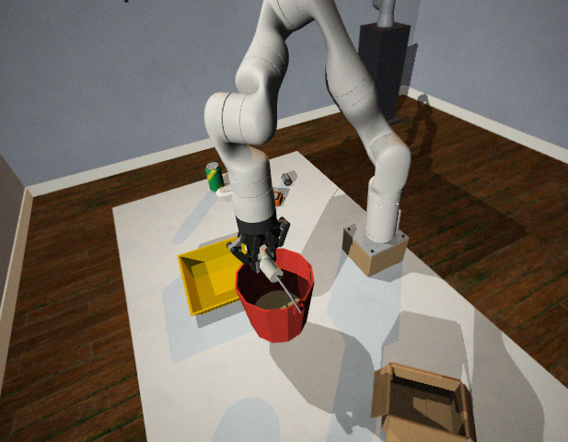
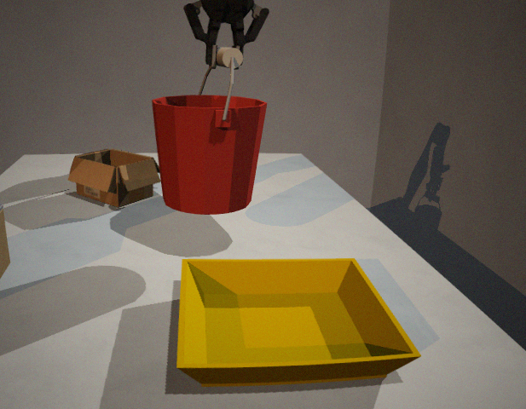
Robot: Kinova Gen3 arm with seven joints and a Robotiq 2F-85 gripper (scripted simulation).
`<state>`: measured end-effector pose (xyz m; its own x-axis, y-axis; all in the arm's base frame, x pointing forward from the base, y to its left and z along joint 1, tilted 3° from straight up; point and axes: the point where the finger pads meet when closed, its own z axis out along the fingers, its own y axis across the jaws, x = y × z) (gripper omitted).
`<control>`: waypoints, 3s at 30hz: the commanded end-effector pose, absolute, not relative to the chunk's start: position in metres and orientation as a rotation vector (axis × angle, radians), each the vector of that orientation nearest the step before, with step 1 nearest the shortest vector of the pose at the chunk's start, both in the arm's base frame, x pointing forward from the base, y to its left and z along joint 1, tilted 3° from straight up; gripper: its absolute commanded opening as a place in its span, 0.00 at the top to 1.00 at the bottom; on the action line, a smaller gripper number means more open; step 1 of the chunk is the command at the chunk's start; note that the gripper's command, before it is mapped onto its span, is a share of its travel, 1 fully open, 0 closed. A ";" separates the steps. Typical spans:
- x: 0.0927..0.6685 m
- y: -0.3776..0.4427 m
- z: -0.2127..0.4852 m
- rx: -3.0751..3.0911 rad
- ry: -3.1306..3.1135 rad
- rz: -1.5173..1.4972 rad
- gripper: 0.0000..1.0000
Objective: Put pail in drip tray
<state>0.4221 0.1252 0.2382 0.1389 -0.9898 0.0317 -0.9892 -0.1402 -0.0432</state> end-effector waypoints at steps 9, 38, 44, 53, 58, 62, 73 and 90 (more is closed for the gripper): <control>0.426 0.115 0.239 -2.356 2.056 -0.084 0.90; 0.438 0.071 0.241 -2.356 2.056 -0.084 0.90; 0.442 0.057 0.242 -2.356 2.056 -0.084 0.90; 0.449 0.034 0.243 -2.356 2.056 -0.084 0.90; 0.451 0.026 0.243 -2.356 2.056 -0.084 0.90; 0.454 0.015 0.243 -2.356 2.056 -0.084 0.90; 0.461 -0.010 0.244 -2.356 2.056 -0.084 0.90; 0.473 -0.051 0.246 -2.356 2.056 -0.084 0.90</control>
